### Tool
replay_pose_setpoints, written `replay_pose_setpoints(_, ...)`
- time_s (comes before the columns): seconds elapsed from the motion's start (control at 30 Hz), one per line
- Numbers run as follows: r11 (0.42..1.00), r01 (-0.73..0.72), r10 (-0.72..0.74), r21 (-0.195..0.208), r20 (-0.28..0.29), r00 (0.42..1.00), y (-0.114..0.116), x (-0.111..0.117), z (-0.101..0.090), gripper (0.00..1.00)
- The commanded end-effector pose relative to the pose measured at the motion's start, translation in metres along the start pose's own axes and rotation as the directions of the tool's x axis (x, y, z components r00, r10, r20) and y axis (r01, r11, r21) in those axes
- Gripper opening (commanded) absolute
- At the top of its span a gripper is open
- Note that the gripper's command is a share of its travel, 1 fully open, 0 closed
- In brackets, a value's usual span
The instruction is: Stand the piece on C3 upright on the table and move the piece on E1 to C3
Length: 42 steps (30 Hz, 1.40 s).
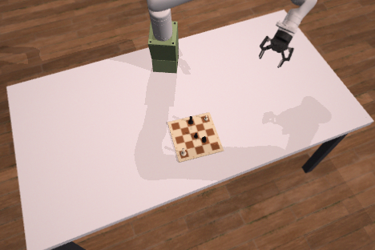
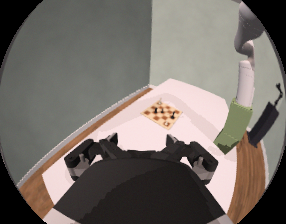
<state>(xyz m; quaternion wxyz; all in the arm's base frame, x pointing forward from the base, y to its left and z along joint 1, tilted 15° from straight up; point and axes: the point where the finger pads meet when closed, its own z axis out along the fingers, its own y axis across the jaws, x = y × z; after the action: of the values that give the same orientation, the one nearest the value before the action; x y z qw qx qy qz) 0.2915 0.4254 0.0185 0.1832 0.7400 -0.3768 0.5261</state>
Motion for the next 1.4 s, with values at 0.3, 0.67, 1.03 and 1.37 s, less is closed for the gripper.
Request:
replay_pose_setpoints(0.3,1.0,-0.002,0.002,0.001,0.001,1.0,-0.001,0.001,-0.001,1.0)
replay_pose_setpoints(0.67,1.0,-0.012,0.012,-0.014,0.006,1.0,-0.002,-0.001,0.006,1.0)
replay_pose_setpoints(1.03,0.945,-0.192,0.215,-0.266,0.06,0.975,-0.022,-0.029,0.137,1.0)
replay_pose_setpoints(1.37,0.84,-0.322,0.379,-0.436,0.049,0.924,-0.021,-0.045,0.236,1.0)
